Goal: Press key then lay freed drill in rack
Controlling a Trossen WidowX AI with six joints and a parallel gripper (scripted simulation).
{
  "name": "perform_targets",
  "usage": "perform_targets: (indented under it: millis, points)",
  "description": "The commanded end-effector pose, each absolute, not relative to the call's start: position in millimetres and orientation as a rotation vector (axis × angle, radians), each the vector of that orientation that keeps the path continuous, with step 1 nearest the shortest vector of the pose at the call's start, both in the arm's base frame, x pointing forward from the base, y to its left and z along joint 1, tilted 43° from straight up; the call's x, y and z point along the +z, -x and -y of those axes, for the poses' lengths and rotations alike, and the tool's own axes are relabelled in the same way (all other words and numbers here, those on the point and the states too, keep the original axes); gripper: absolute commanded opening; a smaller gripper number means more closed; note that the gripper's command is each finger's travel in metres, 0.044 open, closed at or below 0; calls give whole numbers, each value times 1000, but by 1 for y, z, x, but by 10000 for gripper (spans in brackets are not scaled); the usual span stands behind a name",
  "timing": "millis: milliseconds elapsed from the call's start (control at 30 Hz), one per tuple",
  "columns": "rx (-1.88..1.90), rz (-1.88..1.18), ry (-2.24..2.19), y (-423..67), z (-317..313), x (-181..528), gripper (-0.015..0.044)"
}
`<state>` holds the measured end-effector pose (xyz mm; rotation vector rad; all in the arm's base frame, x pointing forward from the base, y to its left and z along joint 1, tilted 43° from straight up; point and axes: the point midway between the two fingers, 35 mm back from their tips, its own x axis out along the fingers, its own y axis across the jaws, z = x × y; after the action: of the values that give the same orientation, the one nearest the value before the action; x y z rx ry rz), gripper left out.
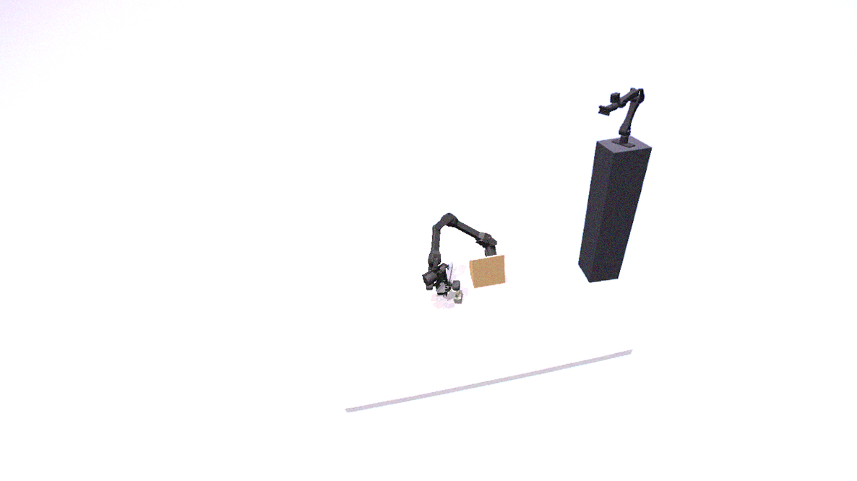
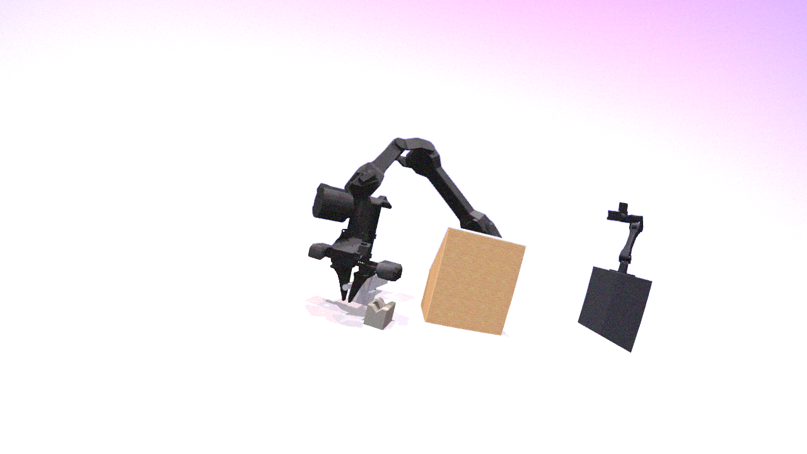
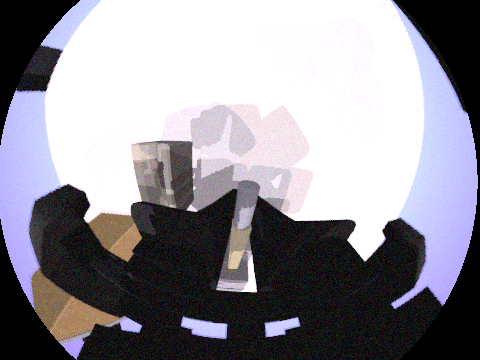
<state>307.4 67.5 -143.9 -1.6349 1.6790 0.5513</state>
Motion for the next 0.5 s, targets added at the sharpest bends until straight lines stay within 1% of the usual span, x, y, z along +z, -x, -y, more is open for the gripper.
perform_targets:
  millis: [0,467]
  points:
    - [550,-1671,1631,-310,-76,-147,0]
    - [551,-1669,1630,-315,-94,-160,0]
